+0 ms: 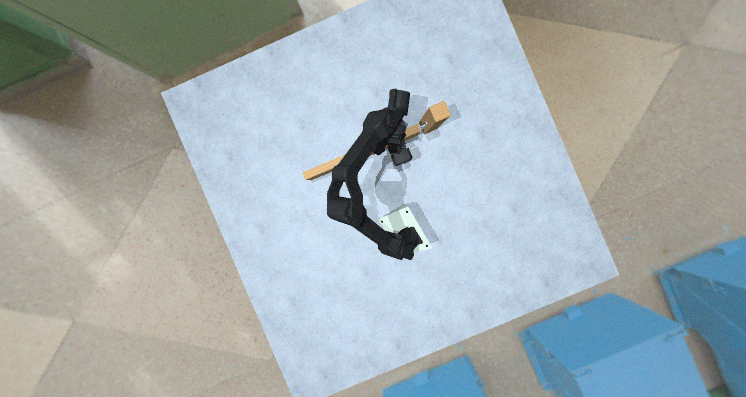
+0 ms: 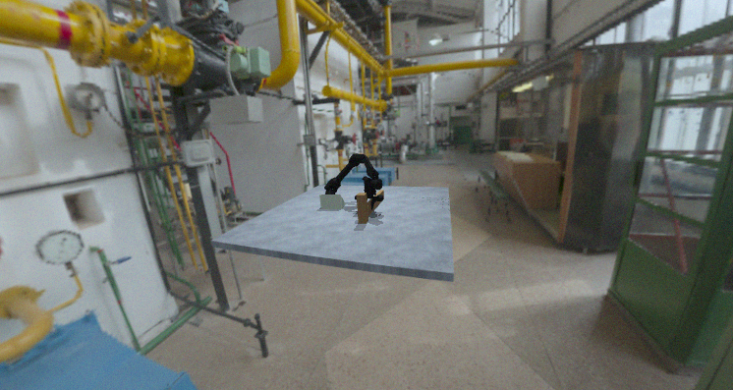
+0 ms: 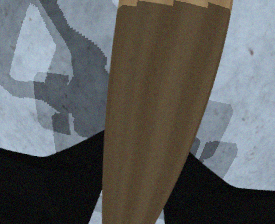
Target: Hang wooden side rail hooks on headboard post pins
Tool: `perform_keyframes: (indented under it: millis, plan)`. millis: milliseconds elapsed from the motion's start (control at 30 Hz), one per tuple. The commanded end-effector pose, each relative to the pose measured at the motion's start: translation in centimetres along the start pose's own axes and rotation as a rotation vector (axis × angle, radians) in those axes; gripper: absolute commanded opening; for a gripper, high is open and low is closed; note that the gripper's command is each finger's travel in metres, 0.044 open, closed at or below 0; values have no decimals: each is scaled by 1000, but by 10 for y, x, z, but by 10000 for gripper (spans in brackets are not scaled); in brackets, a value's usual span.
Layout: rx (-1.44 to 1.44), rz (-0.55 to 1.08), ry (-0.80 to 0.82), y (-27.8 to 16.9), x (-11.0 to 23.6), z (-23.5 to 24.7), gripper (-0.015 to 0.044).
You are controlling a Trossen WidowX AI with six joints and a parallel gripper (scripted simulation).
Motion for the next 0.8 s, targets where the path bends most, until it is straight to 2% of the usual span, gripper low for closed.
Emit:
perform_keyframes:
  millis: [0, 767]
  plan:
    - [2, 3, -17, -1, 7, -1, 0]
    - [2, 3, -17, -1, 11, -1, 0]
Point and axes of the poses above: the point midway between the two fingers, 35 mm back from their tips, its own x axis back along the fingers, its own z axis across the jaws, y = z × x, the point moved 8 cm from there along x, back along the fingers, and after that the axes turned 1 degree about -x, right-handed, at the moved point
